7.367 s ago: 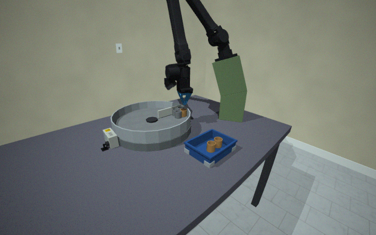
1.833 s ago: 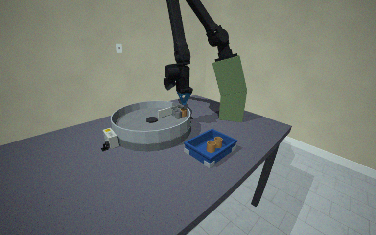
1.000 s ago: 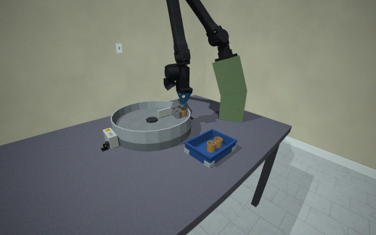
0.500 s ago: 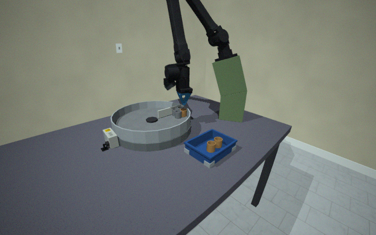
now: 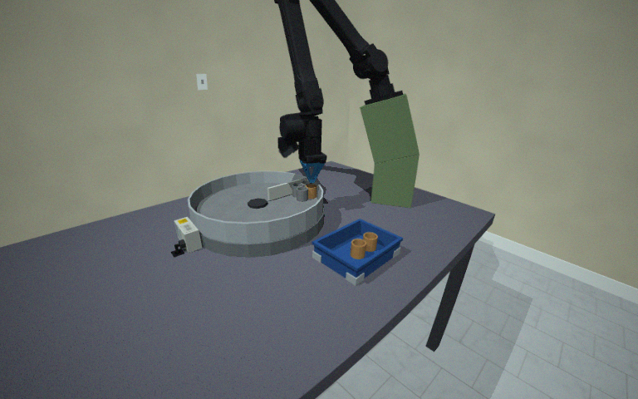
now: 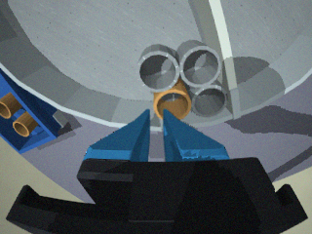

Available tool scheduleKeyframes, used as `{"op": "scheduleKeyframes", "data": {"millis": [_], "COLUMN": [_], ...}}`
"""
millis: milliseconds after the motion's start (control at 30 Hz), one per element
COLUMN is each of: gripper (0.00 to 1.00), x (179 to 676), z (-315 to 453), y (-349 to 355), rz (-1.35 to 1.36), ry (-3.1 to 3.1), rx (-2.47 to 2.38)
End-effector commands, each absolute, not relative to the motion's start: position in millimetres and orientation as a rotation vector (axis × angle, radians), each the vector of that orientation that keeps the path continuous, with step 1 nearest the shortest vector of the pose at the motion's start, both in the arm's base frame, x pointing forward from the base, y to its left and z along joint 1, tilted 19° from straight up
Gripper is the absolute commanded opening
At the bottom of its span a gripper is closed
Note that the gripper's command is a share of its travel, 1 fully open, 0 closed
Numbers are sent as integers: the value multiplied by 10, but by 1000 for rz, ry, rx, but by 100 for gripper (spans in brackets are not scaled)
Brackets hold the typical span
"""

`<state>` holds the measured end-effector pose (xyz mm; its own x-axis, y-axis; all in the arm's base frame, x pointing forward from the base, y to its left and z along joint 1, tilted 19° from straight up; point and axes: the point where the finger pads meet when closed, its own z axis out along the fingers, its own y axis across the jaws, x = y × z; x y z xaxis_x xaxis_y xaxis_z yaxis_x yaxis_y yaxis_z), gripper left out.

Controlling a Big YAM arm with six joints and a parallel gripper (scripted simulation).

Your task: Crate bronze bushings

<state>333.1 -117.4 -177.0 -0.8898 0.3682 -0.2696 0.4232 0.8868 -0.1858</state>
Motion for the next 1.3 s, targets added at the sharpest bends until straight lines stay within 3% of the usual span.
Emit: {"op": "scheduleKeyframes", "data": {"millis": [0,1267], "gripper": [12,12], "x": [3335,3331], "z": [-1851,-1859], "y": [-1223,-1158], "rz": [-355,-353], "ry": [2829,2845], "rx": [597,575]}}
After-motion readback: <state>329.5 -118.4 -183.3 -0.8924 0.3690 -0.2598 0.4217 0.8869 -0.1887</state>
